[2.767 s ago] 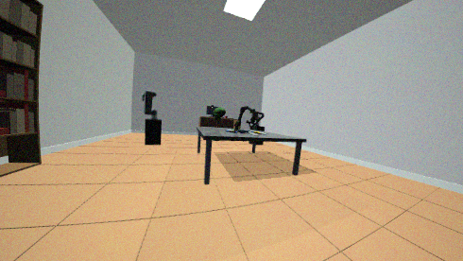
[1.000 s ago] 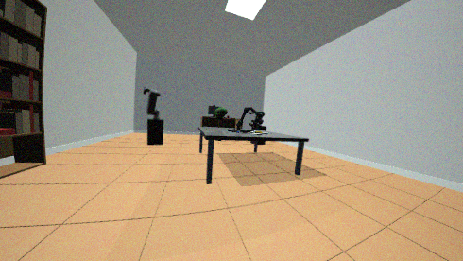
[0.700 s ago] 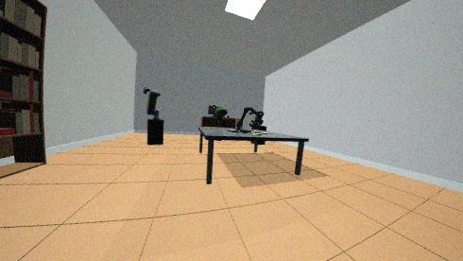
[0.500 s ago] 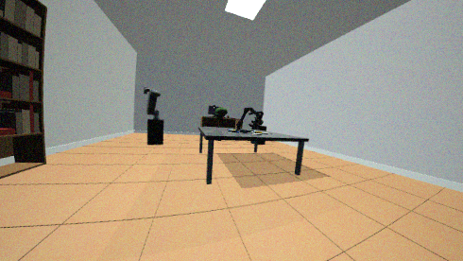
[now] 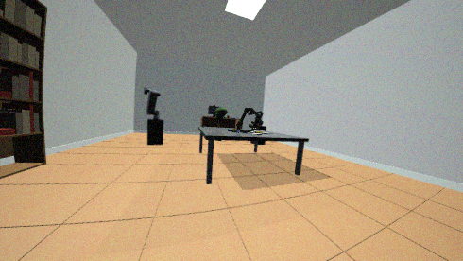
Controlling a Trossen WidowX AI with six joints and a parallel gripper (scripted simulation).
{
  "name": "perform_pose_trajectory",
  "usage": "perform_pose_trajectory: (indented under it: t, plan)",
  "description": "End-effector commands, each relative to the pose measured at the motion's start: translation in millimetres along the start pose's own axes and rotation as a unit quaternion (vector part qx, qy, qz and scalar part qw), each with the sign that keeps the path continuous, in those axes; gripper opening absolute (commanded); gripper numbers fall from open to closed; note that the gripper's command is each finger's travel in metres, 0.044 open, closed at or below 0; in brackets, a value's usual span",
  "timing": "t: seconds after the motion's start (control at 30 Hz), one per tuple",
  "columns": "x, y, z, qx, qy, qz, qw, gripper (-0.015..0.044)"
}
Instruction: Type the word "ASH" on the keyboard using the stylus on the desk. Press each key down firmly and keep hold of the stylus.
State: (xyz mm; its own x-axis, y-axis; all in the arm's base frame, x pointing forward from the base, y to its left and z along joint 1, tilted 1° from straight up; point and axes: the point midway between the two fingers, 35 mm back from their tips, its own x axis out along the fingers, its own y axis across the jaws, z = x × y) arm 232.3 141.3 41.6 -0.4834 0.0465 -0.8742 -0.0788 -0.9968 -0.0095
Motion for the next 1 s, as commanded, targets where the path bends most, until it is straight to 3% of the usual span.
perform_pose_trajectory:
  t: [0.0, 0.97]
  plan:
    - [4.0, -0.2, -1.6, -0.002, -0.002, 0.0, 1.0, 0.015]
    - [18.0, -0.2, -9.5, -0.002, -0.002, 0.0, 1.0, 0.015]
